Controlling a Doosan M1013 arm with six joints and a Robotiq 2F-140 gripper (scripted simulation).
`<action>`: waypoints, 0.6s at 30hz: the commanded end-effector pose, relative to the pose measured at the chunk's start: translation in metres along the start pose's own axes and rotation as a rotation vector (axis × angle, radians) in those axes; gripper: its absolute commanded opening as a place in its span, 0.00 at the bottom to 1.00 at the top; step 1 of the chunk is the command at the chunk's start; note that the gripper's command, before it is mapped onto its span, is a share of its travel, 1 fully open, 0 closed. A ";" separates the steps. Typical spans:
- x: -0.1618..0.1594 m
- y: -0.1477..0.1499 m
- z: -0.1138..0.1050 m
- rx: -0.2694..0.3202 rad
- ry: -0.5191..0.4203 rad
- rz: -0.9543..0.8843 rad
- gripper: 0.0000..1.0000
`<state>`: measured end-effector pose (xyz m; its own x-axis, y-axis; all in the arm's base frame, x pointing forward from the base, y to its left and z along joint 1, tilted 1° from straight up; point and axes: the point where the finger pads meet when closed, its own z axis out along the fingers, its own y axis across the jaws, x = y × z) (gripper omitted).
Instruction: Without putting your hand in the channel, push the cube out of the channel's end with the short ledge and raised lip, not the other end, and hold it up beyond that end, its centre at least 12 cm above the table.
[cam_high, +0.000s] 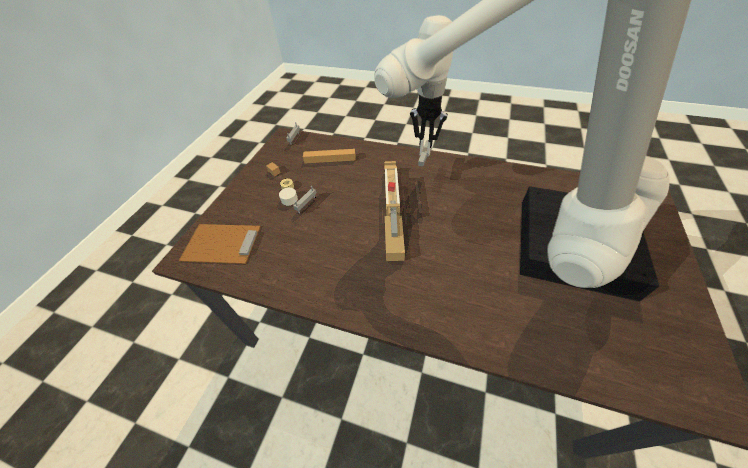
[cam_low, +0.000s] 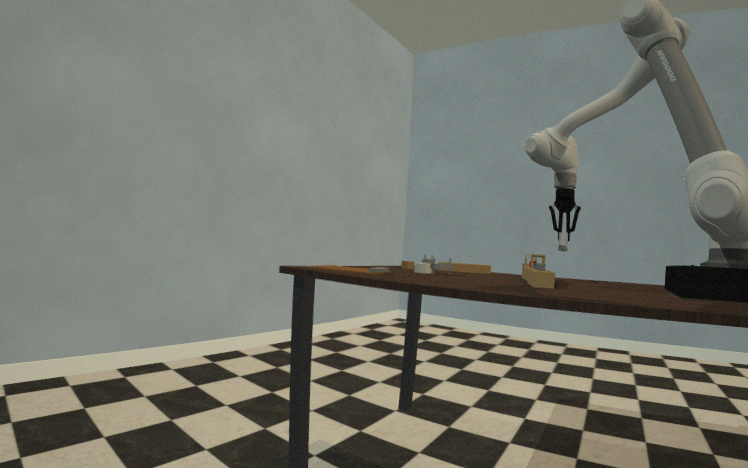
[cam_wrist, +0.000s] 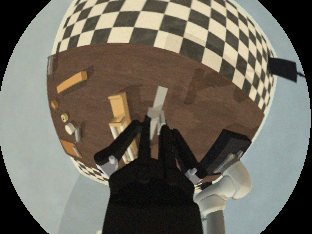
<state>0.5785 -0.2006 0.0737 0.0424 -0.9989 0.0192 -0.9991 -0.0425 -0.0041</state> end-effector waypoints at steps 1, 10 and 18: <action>-0.042 -0.014 0.000 0.000 0.000 -0.030 0.00; -0.172 -0.022 0.000 0.000 0.000 -0.228 0.00; -0.274 -0.008 0.001 0.000 0.001 -0.312 0.00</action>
<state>0.5819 0.0138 0.0683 0.3234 -0.9461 0.0183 -0.9463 -0.3234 0.0018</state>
